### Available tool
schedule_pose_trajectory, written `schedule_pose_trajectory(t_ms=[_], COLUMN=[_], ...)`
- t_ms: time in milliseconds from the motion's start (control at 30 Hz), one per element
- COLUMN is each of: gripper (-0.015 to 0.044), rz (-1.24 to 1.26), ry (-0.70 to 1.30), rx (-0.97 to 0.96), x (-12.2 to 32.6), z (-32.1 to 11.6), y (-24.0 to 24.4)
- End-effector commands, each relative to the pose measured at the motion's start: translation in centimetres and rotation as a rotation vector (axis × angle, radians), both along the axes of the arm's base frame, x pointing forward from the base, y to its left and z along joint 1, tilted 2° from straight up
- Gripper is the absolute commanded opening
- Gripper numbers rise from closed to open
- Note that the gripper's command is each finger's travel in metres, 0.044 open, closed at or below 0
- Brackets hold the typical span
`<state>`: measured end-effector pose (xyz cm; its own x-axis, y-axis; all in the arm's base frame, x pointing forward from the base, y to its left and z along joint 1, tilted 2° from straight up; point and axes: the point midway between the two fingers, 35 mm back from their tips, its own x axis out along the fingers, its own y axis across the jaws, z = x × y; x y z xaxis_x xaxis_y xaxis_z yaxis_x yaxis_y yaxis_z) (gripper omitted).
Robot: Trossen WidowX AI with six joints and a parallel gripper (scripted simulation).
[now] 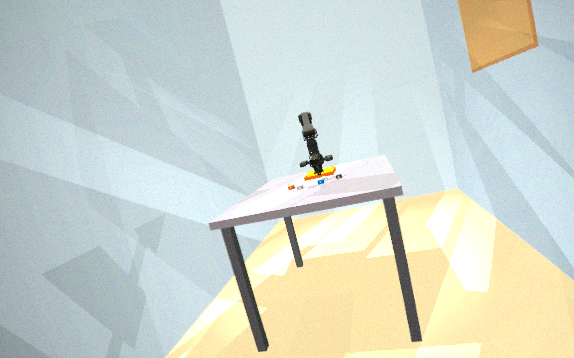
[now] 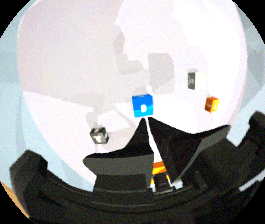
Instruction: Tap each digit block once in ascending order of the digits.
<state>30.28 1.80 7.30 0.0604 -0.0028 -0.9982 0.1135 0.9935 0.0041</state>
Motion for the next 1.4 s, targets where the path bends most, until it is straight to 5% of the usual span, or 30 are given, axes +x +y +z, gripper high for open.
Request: schedule_pose_trajectory(t_ms=[0,733,1367], gripper=[0.002,0.002,0.002], rz=[-0.004,-0.004,-0.004], ry=[-0.005,-0.005,-0.006], rx=[-0.004,-0.004,-0.003], x=[0.0,0.1,-0.6], z=[-0.5,-3.0,8.1], y=[-0.1,-0.1,0.2])
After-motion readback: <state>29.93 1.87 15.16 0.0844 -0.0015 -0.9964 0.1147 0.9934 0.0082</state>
